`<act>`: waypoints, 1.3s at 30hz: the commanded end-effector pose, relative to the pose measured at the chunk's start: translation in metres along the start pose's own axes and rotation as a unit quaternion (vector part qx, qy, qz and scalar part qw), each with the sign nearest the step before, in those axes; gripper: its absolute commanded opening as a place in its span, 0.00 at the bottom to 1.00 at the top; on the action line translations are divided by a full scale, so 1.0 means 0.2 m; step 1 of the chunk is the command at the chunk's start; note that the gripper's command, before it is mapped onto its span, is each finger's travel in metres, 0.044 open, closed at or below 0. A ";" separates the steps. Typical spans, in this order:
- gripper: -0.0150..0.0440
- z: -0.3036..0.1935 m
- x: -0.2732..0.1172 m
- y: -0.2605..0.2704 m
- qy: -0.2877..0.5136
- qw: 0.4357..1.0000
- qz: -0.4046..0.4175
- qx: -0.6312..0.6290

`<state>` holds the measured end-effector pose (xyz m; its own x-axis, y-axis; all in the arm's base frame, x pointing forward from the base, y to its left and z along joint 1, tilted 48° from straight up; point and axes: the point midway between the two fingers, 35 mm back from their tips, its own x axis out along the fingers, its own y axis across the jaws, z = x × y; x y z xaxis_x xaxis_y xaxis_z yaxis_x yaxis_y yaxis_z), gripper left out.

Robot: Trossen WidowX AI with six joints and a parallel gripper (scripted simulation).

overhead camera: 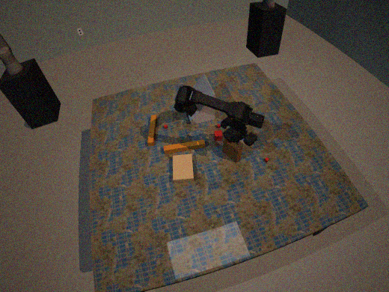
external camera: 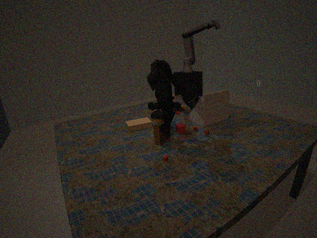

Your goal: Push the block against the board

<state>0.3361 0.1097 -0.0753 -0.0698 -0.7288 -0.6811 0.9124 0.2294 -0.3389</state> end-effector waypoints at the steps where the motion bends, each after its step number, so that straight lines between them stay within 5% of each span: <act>1: 0.25 0.03 0.00 0.00 -0.001 1.000 0.002 0.001; 39: 0.25 0.17 0.00 0.01 -0.001 1.000 0.002 0.001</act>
<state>0.3486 0.0925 -0.0574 -0.0663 -0.7276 -0.6828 0.9132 0.2315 -0.3353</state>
